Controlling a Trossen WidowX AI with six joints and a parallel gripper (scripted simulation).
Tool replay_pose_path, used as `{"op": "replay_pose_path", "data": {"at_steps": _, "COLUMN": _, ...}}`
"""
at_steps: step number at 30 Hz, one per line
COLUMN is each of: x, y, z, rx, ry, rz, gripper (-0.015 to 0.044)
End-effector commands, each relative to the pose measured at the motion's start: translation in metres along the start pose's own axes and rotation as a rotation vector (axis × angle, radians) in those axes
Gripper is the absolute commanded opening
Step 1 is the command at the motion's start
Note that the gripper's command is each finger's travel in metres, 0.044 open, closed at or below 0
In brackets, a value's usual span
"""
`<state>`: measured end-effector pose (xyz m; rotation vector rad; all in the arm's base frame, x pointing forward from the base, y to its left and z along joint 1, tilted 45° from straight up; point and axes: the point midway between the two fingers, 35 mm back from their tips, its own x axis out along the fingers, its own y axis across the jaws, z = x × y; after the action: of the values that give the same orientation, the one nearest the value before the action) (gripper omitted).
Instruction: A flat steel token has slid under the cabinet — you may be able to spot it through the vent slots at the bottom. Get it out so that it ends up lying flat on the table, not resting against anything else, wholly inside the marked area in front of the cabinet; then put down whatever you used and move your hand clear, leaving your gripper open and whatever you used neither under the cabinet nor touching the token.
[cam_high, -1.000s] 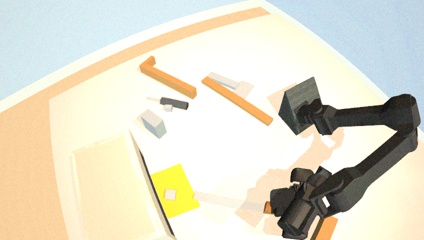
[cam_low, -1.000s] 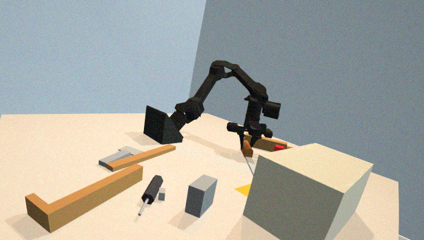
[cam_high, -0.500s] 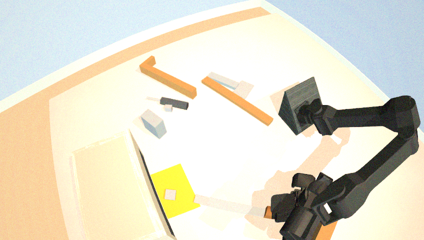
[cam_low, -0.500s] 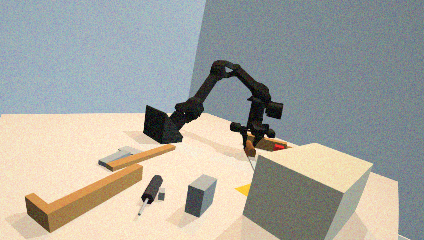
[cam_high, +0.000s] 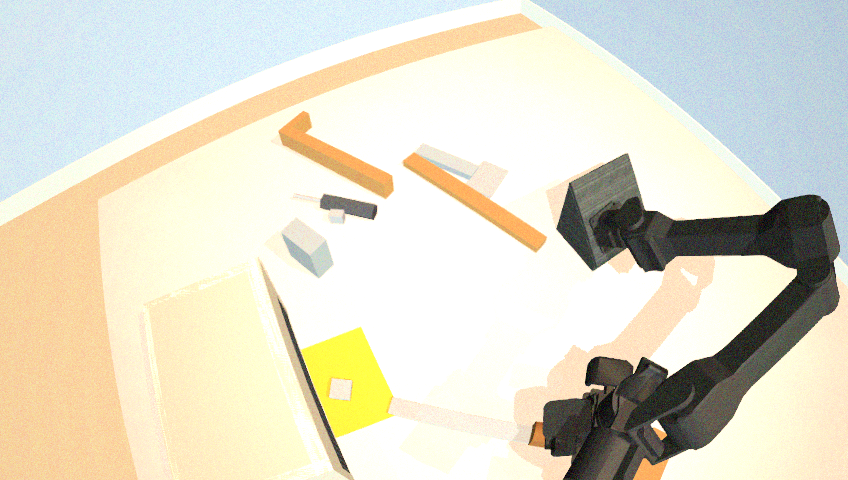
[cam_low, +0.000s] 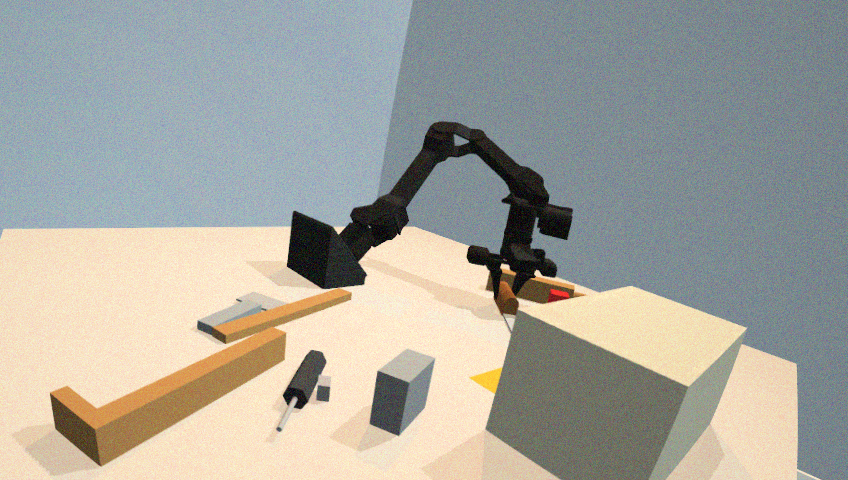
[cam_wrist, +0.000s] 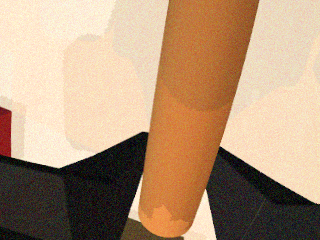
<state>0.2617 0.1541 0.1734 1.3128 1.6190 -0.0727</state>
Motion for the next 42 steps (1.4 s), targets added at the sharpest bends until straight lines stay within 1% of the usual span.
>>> {"op": "replay_pose_path", "data": {"at_steps": 1, "x": -0.001, "y": 0.005, "z": -0.001, "rx": -0.002, "ry": -0.004, "rz": 0.005, "gripper": 0.0000}}
{"op": "replay_pose_path", "data": {"at_steps": 34, "x": -0.002, "y": 0.035, "z": -0.011, "rx": 0.002, "ry": -0.003, "rz": 0.007, "gripper": 0.0000}}
{"op": "replay_pose_path", "data": {"at_steps": 42, "x": -0.002, "y": 0.035, "z": -0.004, "rx": 0.002, "ry": -0.004, "rz": 0.007, "gripper": 0.0000}}
